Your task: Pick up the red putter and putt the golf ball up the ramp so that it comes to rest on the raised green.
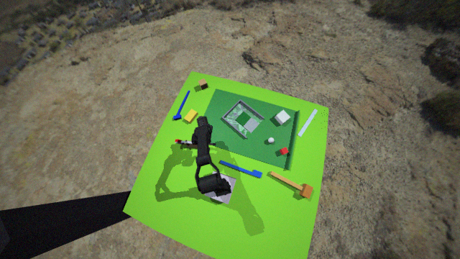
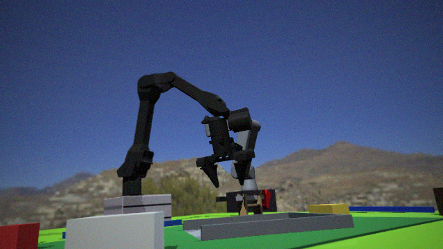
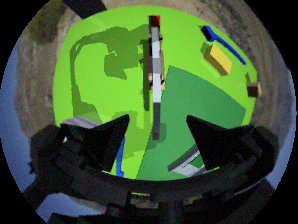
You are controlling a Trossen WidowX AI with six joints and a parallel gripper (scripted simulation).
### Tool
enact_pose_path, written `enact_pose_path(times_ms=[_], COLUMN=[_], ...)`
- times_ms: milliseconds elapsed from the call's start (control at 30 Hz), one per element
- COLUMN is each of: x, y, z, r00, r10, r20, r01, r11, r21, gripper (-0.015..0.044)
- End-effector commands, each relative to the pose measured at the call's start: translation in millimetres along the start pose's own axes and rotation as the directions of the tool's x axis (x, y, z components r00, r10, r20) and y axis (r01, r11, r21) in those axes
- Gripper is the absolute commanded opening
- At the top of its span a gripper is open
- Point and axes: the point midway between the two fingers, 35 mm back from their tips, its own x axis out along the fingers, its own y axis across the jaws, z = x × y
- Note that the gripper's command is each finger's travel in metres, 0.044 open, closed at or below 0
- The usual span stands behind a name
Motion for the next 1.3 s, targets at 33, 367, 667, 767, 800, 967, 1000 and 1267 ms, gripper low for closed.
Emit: enact_pose_path(times_ms=[33,367,667,767,800,967,1000,1267], x=[-5.3,17.6,35.6,40.5,40.5,42.1,43.1,55.0], y=[1.1,1.1,0.9,1.1,1.1,1.0,1.0,0.9], z=[-21.9,-27.0,-30.8,-32.0,-32.0,-32.3,-32.5,-35.1], r00=[0.999,0.999,0.999,0.999,0.999,0.999,0.999,0.999], r10=[-0.004,-0.004,-0.004,-0.004,-0.004,-0.004,-0.004,-0.004], r20=[0.048,0.048,0.048,0.048,0.048,0.048,0.048,0.048], r01=[0.005,0.005,0.004,0.004,0.004,0.004,0.004,0.004], r11=[1.000,1.000,1.000,1.000,1.000,1.000,1.000,1.000], r21=[-0.008,-0.008,-0.008,-0.008,-0.008,-0.008,-0.008,-0.008], gripper=[0.0440,0.0440,0.0440,0.0440,0.0440,0.0440,0.0440,0.0440])
